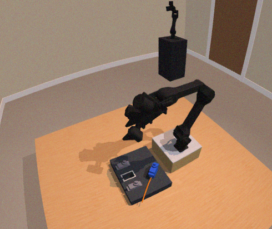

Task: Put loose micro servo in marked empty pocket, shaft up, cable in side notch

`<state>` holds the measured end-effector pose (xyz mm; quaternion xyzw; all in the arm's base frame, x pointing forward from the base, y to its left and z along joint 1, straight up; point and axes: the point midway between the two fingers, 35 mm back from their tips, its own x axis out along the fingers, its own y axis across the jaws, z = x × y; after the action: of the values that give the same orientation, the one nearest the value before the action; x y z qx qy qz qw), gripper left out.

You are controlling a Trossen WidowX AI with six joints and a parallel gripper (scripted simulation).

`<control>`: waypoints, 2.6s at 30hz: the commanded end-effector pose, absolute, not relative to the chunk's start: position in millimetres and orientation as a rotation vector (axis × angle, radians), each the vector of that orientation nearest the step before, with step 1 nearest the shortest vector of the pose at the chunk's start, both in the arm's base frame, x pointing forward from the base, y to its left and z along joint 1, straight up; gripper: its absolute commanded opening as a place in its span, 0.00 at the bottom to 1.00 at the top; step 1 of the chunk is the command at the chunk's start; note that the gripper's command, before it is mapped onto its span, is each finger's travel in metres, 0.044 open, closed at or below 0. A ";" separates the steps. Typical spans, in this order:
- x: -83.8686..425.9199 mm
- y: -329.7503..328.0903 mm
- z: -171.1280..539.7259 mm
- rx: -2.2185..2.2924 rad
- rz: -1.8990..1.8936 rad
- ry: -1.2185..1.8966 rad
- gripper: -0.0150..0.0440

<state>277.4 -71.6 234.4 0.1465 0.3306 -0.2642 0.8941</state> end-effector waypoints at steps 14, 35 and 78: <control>277.3 -22.1 156.5 -0.051 -0.193 1.090 1.00; 240.0 27.6 86.3 -0.411 0.334 1.430 1.00; 225.7 41.9 26.0 -0.488 0.488 1.496 0.96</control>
<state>228.3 41.8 32.1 -0.2179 0.6632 0.2140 0.6832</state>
